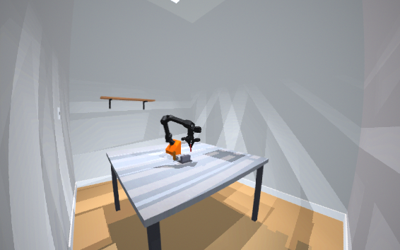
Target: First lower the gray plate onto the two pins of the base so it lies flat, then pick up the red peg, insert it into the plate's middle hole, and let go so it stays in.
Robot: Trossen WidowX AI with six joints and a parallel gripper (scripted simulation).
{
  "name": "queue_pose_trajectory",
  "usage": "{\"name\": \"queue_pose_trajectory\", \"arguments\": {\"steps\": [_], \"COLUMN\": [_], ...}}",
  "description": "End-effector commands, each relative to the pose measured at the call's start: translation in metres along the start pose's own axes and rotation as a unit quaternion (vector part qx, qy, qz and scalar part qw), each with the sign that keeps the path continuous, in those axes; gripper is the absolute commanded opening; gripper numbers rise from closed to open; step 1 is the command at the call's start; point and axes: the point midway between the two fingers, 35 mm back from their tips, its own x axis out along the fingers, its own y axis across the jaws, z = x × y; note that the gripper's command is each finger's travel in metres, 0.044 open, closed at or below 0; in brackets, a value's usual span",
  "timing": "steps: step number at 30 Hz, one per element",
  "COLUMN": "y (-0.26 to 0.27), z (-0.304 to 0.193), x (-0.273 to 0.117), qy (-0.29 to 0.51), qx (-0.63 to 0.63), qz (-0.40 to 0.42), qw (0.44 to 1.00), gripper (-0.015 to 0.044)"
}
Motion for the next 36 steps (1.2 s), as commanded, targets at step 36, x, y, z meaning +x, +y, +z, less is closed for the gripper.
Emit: {"name": "queue_pose_trajectory", "arguments": {"steps": [36], "y": [-0.016], "z": [0.080], "x": [0.001], "qy": [-0.013], "qx": [0.004], "qz": [-0.008], "qw": [1.000], "gripper": [0.0000]}}
